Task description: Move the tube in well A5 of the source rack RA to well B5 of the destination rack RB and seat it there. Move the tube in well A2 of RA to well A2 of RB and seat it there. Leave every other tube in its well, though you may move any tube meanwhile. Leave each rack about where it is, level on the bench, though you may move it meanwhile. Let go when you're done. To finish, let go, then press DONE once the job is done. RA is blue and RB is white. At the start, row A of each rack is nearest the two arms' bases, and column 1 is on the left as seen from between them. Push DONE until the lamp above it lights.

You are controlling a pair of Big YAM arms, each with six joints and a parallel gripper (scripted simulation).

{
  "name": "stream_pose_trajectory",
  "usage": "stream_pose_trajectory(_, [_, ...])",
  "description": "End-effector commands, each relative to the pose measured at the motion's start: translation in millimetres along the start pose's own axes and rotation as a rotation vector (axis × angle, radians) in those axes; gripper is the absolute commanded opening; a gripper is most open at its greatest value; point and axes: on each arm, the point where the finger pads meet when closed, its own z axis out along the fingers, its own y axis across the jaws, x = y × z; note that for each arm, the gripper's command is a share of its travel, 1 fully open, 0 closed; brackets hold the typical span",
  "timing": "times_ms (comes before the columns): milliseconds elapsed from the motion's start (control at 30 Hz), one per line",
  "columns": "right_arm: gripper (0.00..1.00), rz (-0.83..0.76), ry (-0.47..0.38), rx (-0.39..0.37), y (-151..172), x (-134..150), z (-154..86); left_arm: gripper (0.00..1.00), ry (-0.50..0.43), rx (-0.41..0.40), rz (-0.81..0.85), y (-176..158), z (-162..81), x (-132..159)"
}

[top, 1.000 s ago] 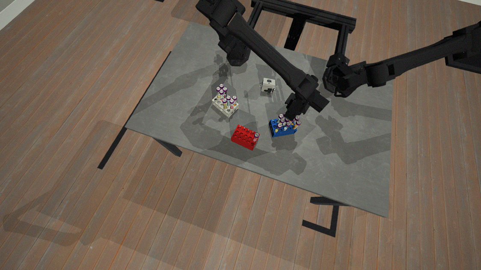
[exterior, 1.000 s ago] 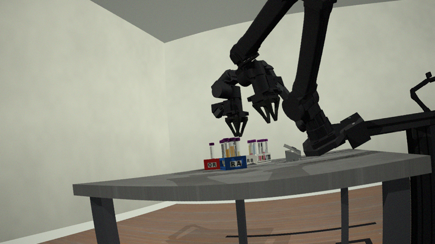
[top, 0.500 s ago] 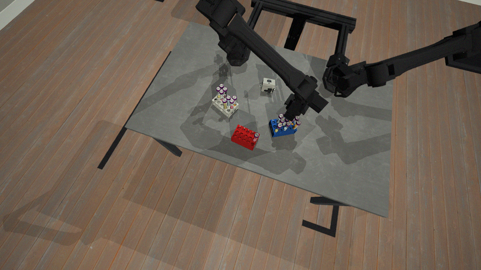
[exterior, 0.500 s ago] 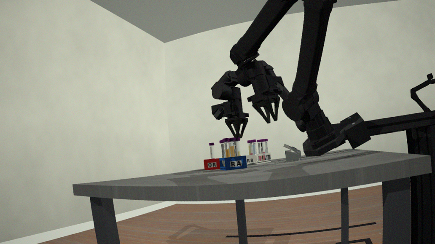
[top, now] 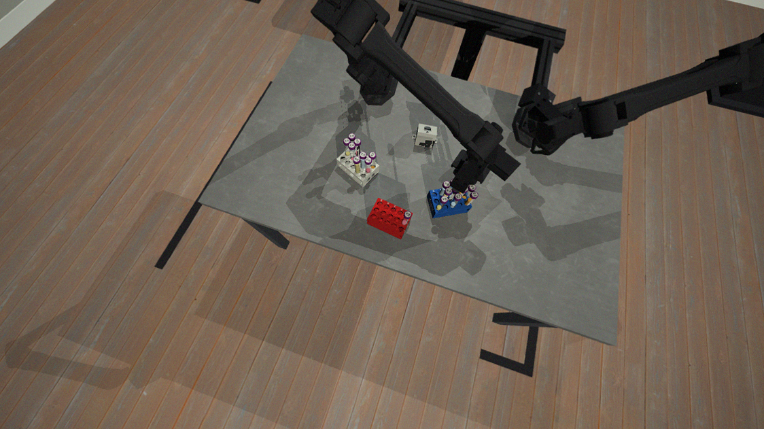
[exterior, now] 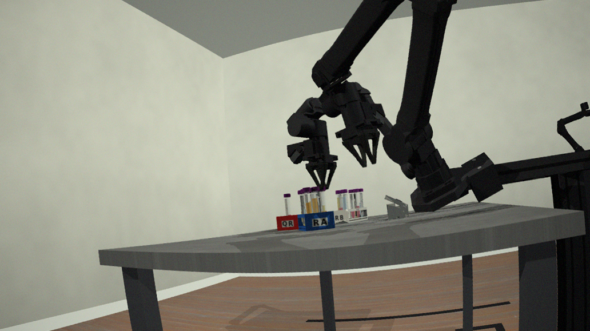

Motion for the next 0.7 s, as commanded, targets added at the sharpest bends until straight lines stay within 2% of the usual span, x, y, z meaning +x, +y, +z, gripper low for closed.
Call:
stream_pose_trajectory(0, [0.3, -0.005, 0.004, 0.02, -2.6, -1.4, 16.6, 0.3, -0.009, -0.024, -0.009, 7.9, -9.5, 0.7])
stream_pose_trajectory(167, [0.3, -0.007, 0.006, 0.028, -4.7, -0.8, 16.7, 0.3, -0.009, -0.024, -0.009, 7.9, -9.5, 0.7])
stream_pose_trajectory(200, [0.0, -0.007, 0.006, 0.028, -4.6, -0.6, 16.6, 0.3, -0.009, -0.024, -0.009, 7.9, -9.5, 0.7])
stream_pose_trajectory(667, [0.0, -0.008, 0.006, 0.028, -4.5, -0.5, 16.5, 0.3, -0.009, -0.024, -0.009, 7.9, -9.5, 0.7])
